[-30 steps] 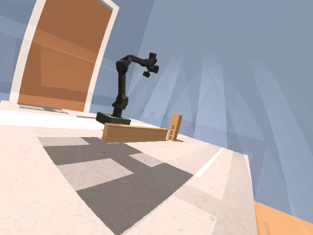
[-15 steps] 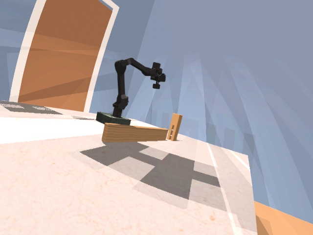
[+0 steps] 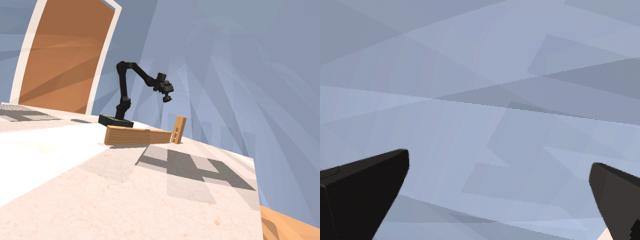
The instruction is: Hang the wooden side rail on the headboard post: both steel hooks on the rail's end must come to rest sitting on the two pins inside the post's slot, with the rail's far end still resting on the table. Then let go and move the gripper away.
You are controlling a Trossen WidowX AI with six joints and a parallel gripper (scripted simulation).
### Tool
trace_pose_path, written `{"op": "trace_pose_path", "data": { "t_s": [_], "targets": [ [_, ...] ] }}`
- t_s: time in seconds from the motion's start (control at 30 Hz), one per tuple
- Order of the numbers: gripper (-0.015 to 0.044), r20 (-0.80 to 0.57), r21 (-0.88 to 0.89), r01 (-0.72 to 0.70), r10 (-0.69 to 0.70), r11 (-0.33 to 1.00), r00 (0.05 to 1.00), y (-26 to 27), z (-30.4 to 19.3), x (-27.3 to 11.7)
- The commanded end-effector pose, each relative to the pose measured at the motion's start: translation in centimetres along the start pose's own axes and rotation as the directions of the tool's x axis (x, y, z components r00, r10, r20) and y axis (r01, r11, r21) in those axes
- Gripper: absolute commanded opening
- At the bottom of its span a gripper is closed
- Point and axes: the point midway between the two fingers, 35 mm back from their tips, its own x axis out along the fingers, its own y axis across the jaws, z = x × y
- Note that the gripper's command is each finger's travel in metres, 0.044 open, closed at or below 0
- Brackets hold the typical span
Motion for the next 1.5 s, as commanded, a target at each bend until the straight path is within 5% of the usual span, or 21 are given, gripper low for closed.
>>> {"op": "trace_pose_path", "data": {
  "t_s": [0.0,0.43,0.9,1.2,1.47],
  "targets": [
    [0.044,0.096,-0.092,0.084,-0.075,0.992,0.993,-3.6,1.4,-1.0],
    [0.044,0.357,-0.287,0.438,-0.33,0.852,0.874,-15.0,4.5,-6.4],
    [0.044,0.555,-0.357,0.789,-0.566,0.5,0.61,-24.8,4.7,-15.6],
    [0.044,0.617,-0.346,0.903,-0.663,0.254,0.423,-28.8,3.2,-21.4],
    [0.044,0.618,-0.345,0.905,-0.665,0.249,0.419,-28.9,3.2,-21.5]
  ]
}}
